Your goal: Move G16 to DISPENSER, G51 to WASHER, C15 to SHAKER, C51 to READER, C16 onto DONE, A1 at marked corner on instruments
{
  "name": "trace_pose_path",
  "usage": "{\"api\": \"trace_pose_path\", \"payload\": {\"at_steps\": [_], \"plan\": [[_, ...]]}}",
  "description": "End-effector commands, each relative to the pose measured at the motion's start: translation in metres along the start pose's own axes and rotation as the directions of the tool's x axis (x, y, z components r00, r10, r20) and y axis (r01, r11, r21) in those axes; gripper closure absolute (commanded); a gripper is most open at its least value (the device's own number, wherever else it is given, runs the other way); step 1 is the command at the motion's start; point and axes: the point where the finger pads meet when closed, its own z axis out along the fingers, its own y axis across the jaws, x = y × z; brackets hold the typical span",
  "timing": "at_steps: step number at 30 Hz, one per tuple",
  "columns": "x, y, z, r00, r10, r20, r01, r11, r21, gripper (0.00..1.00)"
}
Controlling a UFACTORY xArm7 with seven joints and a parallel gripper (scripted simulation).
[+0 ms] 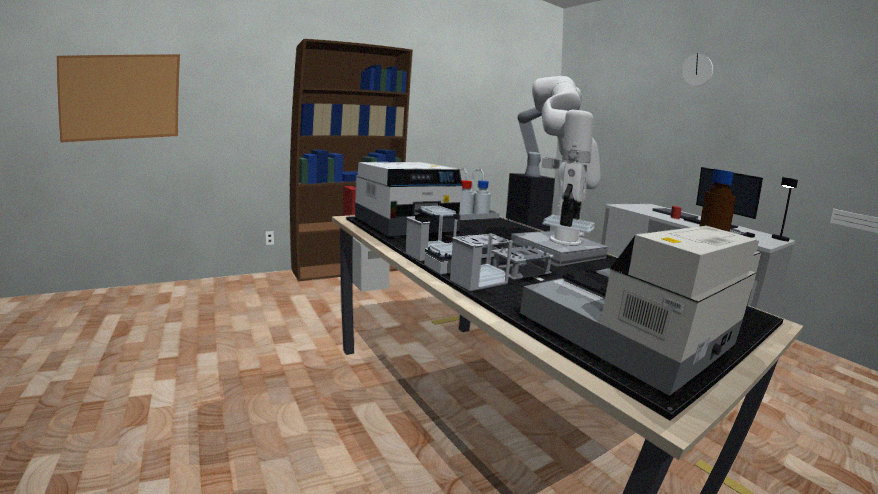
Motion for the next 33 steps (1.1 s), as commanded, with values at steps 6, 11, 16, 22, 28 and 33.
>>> {"api": "trace_pose_path", "payload": {"at_steps": [6, 11, 16, 22, 28, 33], "plan": [[0.023, 0.014, -0.002, 0.995, -0.099, 0.006, 0.099, 0.995, 0.011, 1.00], [0.037, 0.023, -0.002, 0.988, -0.157, 0.005, 0.157, 0.988, 0.011, 1.00], [0.051, 0.032, -0.002, 0.977, -0.214, 0.005, 0.214, 0.977, 0.011, 1.00], [0.065, 0.040, -0.002, 0.963, -0.271, 0.004, 0.271, 0.963, 0.012, 1.00], [0.075, 0.047, -0.002, 0.945, -0.327, 0.003, 0.327, 0.945, 0.012, 1.00], [0.089, 0.056, -0.001, 0.924, -0.381, 0.002, 0.381, 0.924, 0.012, 1.00]]}}
